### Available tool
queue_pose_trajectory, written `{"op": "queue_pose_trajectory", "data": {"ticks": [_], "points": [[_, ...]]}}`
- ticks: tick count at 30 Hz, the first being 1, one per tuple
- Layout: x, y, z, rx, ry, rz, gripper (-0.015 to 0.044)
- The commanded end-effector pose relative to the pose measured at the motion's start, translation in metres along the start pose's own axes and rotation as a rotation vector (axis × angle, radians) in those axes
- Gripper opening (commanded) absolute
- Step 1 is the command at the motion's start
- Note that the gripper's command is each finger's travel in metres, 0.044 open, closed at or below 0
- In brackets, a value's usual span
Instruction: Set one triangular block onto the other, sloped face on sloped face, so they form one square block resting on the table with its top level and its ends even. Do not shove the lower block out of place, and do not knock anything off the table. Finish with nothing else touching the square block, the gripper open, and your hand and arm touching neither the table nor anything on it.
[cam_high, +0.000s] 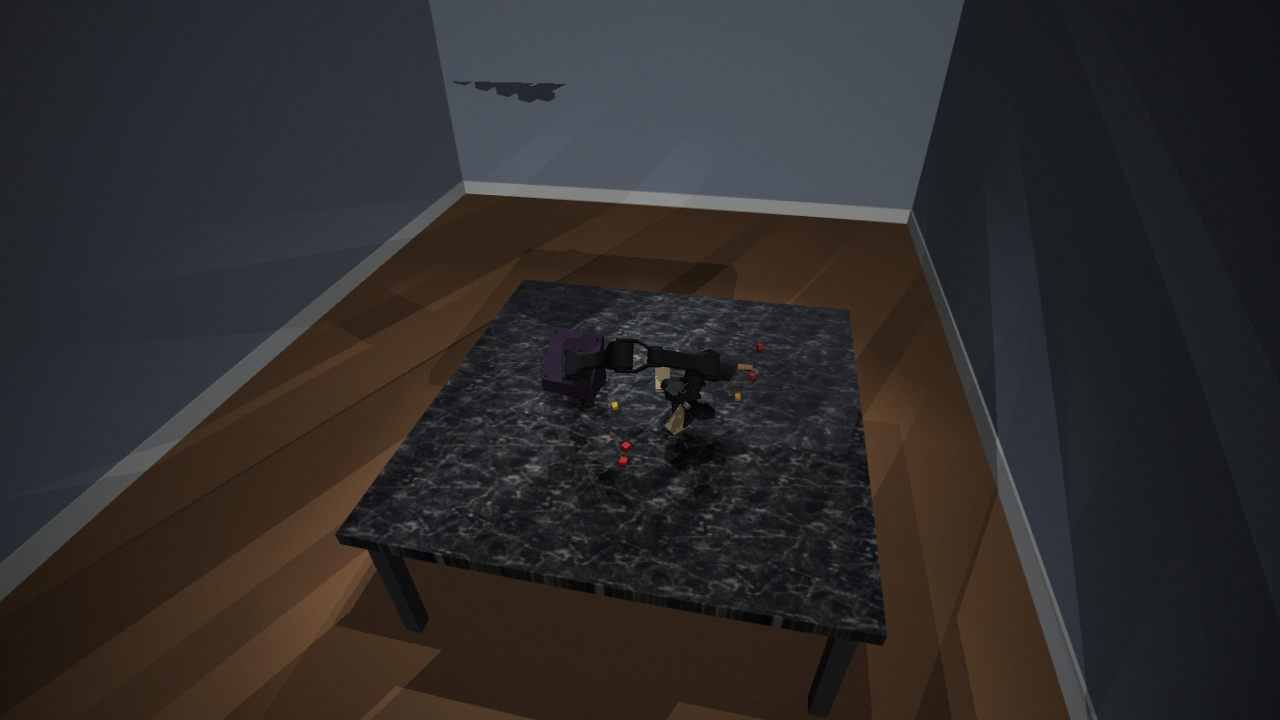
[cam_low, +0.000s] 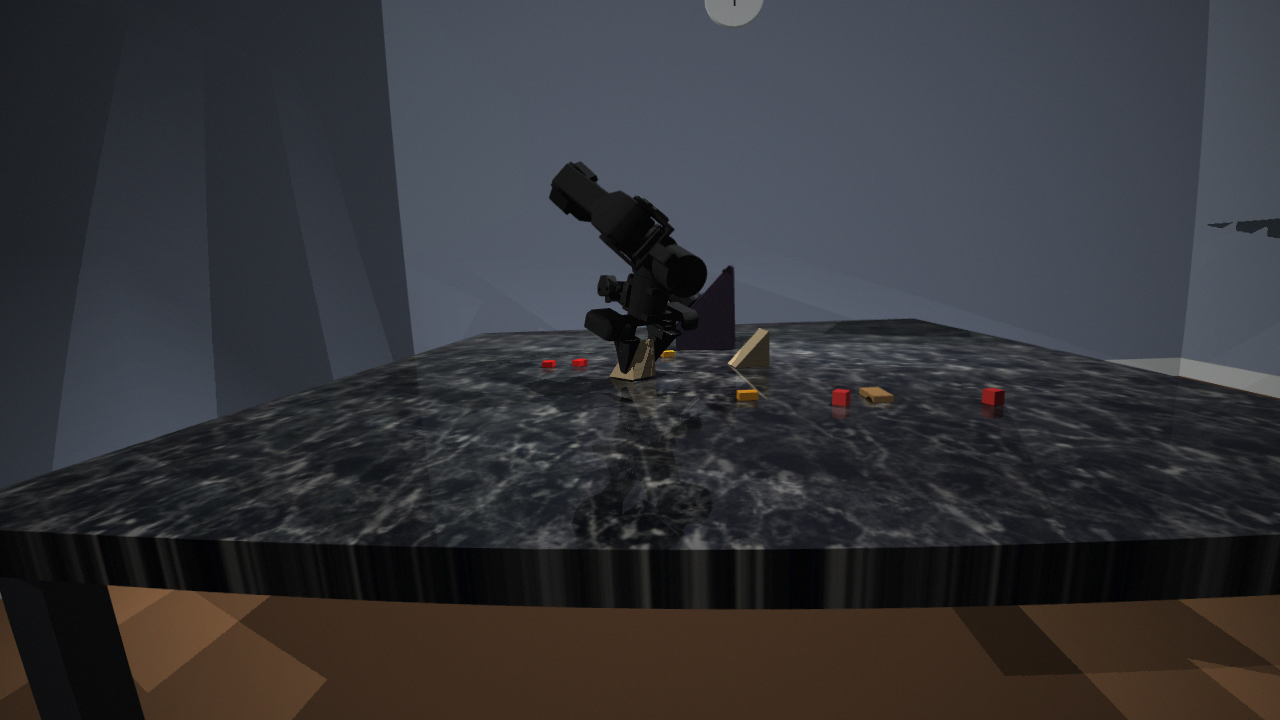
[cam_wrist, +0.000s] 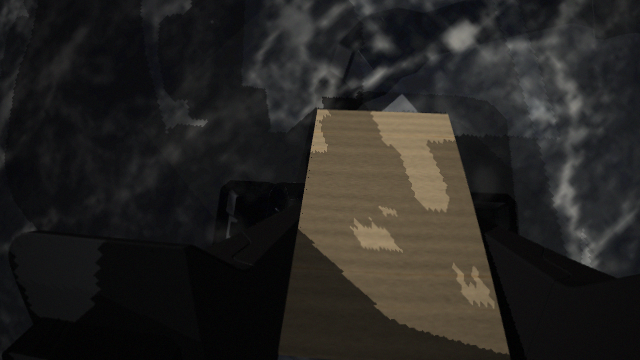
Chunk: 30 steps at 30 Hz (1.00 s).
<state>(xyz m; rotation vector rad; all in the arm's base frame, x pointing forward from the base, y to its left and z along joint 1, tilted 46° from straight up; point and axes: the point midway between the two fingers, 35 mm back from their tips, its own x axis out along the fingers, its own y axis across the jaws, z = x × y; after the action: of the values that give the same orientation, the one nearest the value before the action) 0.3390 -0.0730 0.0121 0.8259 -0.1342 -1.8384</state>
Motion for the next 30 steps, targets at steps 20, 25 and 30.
{"op": "queue_pose_trajectory", "data": {"ticks": [20,25,30], "points": [[-0.007,-0.001,0.036,-0.005,0.556,-0.009,0.0],[-0.006,-0.001,0.044,-0.005,0.682,-0.01,0.0],[-0.003,0.0,0.054,-0.005,0.836,-0.009,0.0]]}}
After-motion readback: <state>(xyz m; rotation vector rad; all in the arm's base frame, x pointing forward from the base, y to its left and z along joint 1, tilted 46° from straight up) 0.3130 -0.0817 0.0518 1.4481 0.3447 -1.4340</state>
